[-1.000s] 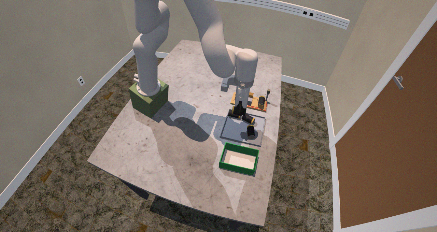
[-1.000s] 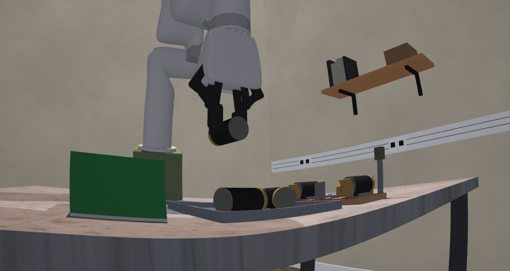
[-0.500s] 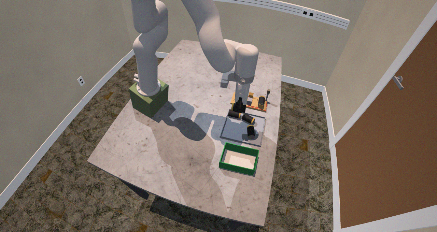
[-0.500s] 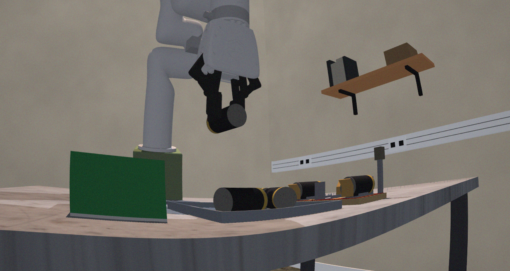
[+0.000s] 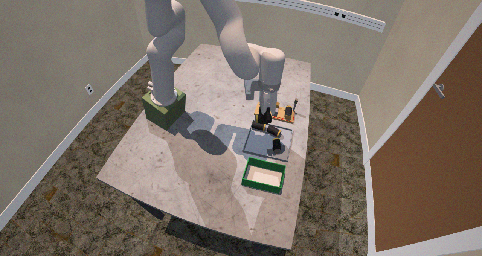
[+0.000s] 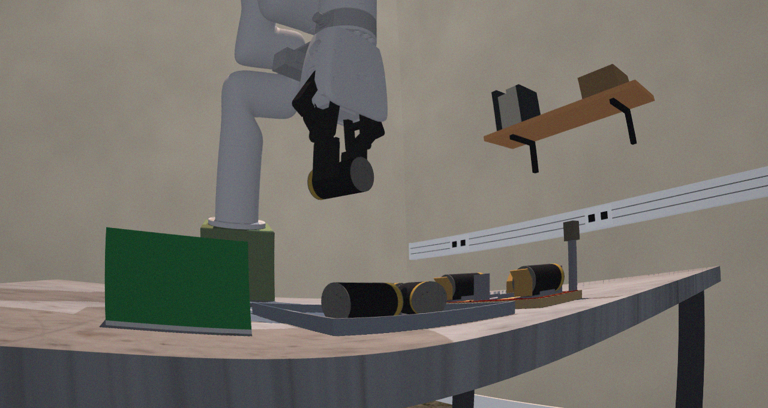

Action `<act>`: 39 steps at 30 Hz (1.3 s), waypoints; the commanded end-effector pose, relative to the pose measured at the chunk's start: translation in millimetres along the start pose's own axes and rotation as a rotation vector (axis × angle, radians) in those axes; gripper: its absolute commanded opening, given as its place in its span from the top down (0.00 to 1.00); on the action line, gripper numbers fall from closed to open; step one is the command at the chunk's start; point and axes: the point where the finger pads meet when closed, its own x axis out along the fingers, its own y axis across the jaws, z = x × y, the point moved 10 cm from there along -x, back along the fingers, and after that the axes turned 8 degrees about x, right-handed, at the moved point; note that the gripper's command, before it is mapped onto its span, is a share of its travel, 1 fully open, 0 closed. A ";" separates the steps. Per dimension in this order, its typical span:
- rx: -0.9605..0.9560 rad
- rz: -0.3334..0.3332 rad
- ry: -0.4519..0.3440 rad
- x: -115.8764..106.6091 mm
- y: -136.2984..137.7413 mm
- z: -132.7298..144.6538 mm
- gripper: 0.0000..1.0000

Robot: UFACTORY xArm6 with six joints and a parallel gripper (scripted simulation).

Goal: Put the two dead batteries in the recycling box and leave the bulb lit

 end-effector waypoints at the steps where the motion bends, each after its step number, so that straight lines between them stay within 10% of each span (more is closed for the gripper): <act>1: -0.180 0.010 -0.005 -1.3 -1.3 1.1 0.72; 39: -1.180 0.006 -0.010 -1.3 -1.3 1.1 0.72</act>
